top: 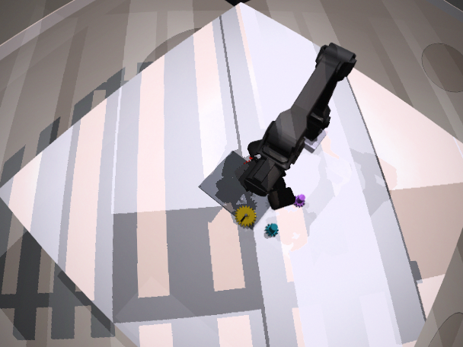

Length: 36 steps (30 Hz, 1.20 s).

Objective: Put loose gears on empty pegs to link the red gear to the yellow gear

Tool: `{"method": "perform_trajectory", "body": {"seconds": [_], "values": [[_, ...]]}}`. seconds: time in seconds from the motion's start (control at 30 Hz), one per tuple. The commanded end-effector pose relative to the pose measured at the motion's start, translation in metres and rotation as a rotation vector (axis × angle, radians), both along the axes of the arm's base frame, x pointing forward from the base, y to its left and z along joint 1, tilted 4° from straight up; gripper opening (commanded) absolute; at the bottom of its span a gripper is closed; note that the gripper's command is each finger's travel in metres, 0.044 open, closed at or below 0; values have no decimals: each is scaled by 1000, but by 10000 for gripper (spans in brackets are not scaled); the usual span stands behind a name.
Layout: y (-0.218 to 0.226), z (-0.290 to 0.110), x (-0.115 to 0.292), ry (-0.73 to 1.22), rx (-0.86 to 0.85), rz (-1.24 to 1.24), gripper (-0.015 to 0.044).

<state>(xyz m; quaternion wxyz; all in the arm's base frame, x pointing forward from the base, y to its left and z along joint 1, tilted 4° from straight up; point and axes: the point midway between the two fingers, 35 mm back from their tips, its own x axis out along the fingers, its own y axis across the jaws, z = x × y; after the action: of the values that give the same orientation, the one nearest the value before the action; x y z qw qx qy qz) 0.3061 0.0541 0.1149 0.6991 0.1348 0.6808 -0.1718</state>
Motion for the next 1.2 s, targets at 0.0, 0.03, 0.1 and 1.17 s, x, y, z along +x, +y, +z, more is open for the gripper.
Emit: {"method": "perform_trajectory", "body": {"seconds": [0.0, 0.03, 0.1, 1.17], "values": [[-9, 0, -1, -10, -2, 3, 0], [-12, -1, -1, -10, -3, 3, 0], [-16, -3, -1, -10, -3, 3, 0], [-58, -19, -8, -9, -9, 3, 0]]}}
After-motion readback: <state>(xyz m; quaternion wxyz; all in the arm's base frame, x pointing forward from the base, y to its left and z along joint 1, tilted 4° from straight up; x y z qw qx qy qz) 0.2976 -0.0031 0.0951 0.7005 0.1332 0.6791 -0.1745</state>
